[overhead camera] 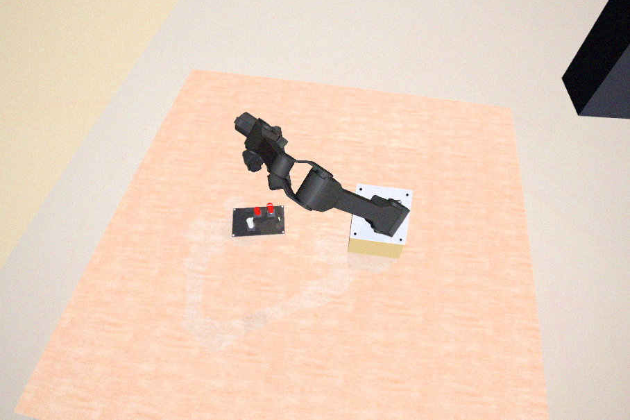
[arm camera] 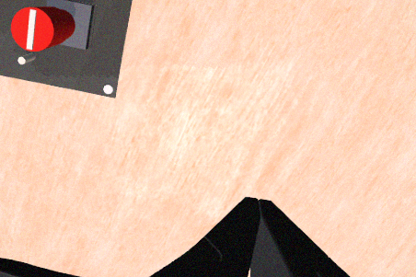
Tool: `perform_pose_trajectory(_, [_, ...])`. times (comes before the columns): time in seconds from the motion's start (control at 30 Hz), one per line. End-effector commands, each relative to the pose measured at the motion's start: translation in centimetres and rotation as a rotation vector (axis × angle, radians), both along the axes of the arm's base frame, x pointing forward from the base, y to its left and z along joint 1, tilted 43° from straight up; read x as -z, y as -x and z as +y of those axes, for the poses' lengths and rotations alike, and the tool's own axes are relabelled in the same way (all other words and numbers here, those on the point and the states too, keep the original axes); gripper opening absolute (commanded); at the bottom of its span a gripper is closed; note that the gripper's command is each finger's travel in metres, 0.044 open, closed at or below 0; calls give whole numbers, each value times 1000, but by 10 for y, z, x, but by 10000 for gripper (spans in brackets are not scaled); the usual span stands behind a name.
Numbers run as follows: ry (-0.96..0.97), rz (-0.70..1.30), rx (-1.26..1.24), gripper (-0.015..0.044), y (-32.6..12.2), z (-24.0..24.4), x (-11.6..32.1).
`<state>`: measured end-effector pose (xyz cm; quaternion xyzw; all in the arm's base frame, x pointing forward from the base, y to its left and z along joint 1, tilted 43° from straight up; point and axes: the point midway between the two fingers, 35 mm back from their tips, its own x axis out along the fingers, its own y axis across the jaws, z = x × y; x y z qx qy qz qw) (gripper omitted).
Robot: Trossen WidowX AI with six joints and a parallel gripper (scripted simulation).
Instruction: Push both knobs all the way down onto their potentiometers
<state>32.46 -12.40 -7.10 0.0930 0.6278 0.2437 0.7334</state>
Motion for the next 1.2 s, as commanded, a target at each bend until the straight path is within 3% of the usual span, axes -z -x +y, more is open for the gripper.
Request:
perform_pose_trajectory(0.0, [-96,20,51,0,-10,26,-21])
perform_pose_trajectory(0.23, [-256,89,127,0,-19,70,-55])
perform_pose_trajectory(1.17, [-257,88,127,0,-23,97,-25])
